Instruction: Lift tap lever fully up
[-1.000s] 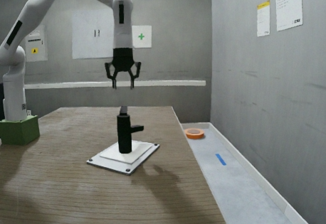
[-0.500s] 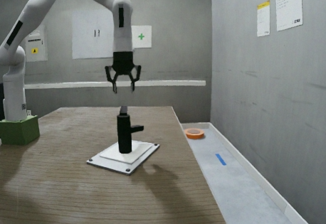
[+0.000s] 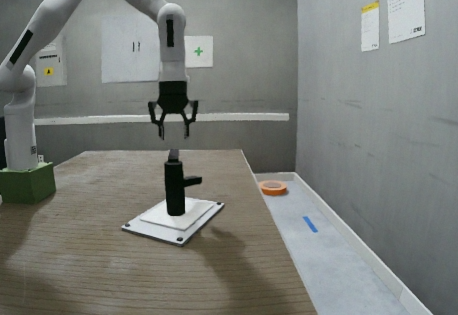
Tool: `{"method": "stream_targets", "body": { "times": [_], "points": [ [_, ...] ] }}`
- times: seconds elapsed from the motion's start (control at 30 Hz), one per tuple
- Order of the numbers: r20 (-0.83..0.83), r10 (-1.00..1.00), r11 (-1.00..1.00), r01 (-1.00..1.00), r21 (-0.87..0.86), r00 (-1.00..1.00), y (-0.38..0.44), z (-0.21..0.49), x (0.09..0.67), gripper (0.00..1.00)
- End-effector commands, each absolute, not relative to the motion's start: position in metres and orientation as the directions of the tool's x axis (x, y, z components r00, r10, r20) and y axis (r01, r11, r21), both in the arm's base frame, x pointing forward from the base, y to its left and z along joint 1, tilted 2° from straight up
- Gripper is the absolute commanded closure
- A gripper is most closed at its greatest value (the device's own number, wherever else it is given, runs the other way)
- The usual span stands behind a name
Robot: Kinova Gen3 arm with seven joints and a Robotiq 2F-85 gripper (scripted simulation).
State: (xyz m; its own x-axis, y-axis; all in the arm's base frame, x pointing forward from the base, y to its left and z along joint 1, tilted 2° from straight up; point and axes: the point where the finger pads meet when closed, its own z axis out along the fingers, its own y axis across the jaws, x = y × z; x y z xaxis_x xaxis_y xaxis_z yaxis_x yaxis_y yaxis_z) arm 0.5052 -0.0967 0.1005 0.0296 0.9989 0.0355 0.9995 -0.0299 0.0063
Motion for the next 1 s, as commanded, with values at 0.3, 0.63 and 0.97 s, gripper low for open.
{"method": "stream_targets", "body": {
  "times": [0.3, 0.63, 0.97],
  "points": [
    [0.036, 0.999, -0.029, 1.0, 0.001, 0.029, -0.095, 0.086, 0.504, 0.34],
    [0.036, 0.999, -0.029, 1.0, 0.001, 0.029, -0.095, 0.082, 0.504, 0.34],
    [0.036, 0.999, -0.029, 1.0, 0.001, 0.029, -0.095, 0.081, 0.504, 0.34]
  ]
}}
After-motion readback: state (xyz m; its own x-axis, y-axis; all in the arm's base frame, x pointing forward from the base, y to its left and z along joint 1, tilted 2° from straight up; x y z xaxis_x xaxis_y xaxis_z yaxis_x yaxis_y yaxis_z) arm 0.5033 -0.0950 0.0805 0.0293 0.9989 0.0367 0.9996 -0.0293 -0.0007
